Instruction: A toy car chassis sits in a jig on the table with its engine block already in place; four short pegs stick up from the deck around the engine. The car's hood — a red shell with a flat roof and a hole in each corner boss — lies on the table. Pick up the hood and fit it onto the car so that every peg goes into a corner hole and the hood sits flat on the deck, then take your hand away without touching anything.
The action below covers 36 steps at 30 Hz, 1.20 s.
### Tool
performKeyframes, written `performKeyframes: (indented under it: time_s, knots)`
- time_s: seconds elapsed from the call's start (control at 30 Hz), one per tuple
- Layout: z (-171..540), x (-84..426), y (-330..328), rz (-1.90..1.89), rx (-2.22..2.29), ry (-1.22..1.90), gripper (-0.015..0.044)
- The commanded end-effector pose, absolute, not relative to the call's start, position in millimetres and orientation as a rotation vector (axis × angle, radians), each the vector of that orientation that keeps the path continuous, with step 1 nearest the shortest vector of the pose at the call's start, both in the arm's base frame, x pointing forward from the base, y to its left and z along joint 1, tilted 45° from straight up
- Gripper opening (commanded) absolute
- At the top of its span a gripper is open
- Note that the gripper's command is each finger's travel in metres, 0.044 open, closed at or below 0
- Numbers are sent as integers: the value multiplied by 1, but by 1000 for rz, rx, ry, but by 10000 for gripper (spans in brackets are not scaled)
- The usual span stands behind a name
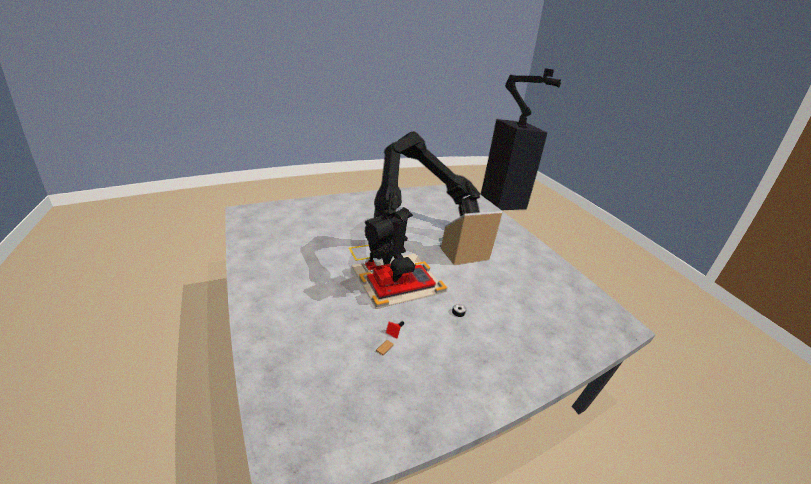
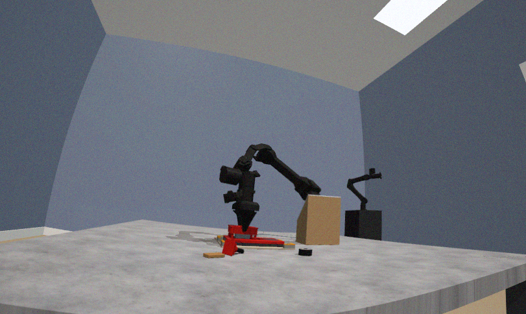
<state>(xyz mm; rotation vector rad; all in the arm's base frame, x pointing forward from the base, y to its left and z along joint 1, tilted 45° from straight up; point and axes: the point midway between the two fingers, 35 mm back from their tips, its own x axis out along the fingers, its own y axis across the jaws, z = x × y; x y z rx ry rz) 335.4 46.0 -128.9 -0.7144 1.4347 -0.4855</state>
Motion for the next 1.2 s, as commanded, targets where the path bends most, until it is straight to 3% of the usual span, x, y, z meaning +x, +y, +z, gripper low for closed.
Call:
performKeyframes:
  time_s: [0.0, 1.17]
  knots:
    - [-129, 335, 46, -483, -717, 1437, 0]
    - [-132, 334, 43, -483, -717, 1437, 0]
